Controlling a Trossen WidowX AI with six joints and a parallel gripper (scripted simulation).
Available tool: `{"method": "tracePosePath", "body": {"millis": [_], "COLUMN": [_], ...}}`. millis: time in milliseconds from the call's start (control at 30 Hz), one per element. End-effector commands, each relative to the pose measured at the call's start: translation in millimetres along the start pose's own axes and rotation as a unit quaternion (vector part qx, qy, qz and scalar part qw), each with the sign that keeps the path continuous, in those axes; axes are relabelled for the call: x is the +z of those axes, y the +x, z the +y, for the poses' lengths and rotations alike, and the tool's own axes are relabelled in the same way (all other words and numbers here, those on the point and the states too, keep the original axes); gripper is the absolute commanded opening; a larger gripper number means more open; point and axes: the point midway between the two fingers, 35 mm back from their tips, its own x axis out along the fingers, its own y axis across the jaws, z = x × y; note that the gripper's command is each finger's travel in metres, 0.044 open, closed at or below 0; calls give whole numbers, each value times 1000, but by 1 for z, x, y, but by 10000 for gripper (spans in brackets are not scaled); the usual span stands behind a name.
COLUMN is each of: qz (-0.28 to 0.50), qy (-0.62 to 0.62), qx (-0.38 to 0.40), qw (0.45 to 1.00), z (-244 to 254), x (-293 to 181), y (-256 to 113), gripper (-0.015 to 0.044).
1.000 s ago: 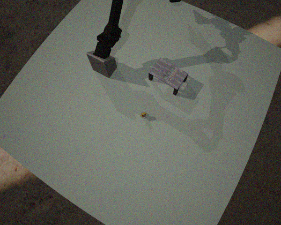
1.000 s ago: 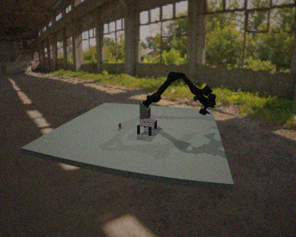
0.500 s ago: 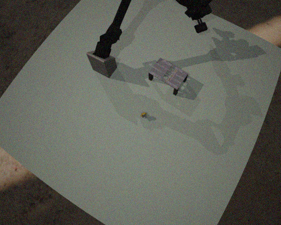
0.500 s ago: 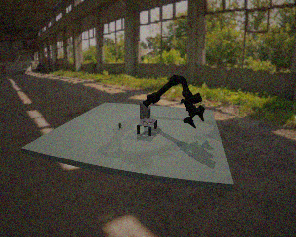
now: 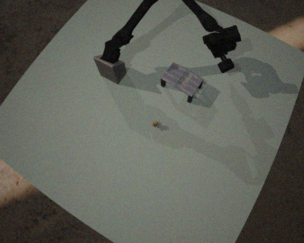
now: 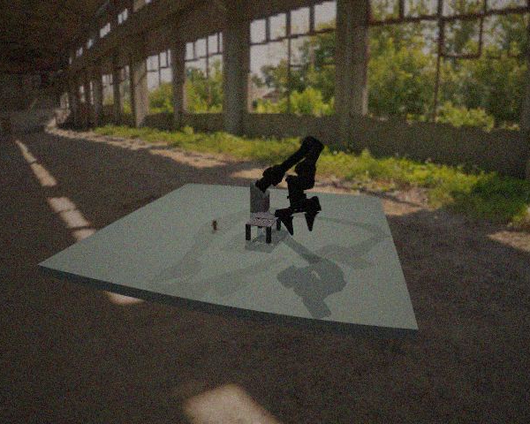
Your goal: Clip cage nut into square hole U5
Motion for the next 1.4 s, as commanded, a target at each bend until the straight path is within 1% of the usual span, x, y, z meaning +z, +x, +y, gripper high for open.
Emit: {"method": "tracePosePath", "body": {"millis": [0,200,400,600,767,833,1033,1367], "qz": [35,89,142,178,180,177,176,176], "qy": [-14,-31,-37,-34,-33,-33,-33,-33], "qx": [-44,-78,-77,-36,18,30,30,30], "qw": [998,993,986,983,983,983,983,983], "z": [-59,-123,-167,-186,-182,-179,-179,-179], "x": [-41,-105,-181,-267,-336,-350,-350,-350], "y": [-15,-45,-78,-109,-133,-138,-138,-138], "gripper": [440,440,440,440,440,440,440,177]}}
